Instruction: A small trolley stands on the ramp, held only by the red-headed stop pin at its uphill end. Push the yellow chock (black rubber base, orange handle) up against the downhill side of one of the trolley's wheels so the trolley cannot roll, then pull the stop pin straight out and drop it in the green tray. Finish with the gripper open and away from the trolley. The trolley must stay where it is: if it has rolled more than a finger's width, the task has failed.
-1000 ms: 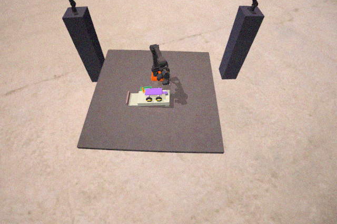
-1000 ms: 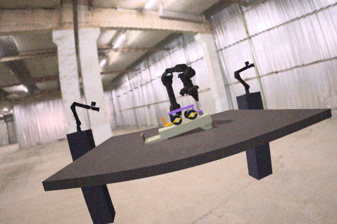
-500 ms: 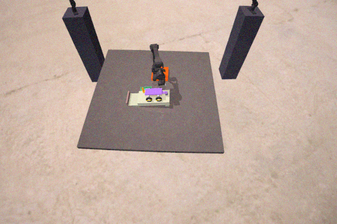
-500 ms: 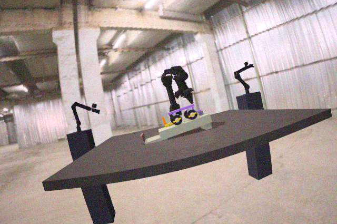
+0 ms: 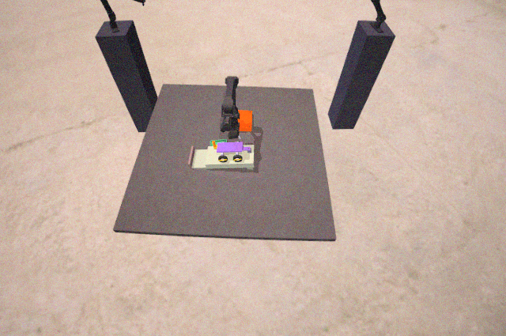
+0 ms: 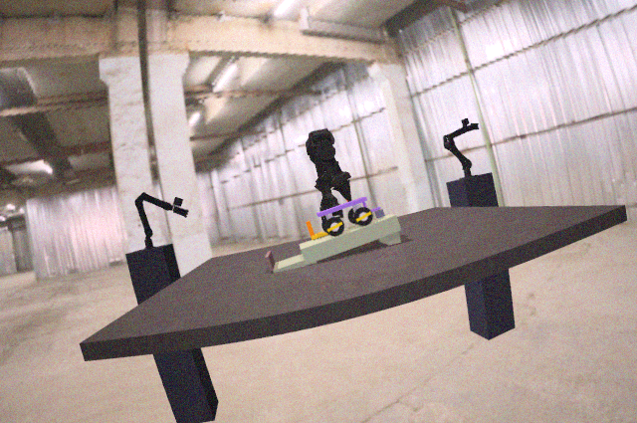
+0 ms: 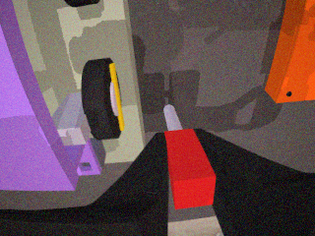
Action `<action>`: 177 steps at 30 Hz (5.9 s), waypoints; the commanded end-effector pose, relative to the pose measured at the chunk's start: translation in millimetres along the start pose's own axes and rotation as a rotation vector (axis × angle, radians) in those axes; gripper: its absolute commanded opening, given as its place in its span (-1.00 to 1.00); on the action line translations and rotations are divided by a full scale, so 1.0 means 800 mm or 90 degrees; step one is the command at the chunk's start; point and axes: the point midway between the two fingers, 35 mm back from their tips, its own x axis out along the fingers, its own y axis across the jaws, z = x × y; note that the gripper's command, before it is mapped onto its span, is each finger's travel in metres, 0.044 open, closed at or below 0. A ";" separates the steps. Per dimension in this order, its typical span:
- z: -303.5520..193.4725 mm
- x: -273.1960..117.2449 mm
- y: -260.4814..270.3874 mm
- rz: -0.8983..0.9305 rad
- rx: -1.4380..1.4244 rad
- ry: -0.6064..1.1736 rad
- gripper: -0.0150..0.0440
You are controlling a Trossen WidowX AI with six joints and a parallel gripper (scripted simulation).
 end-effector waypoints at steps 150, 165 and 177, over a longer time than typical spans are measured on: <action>0.227 0.070 -0.027 0.225 0.875 -0.239 0.15; 0.216 0.079 -0.030 0.225 0.875 -0.239 0.15; 0.208 0.086 -0.031 0.224 0.875 -0.238 0.15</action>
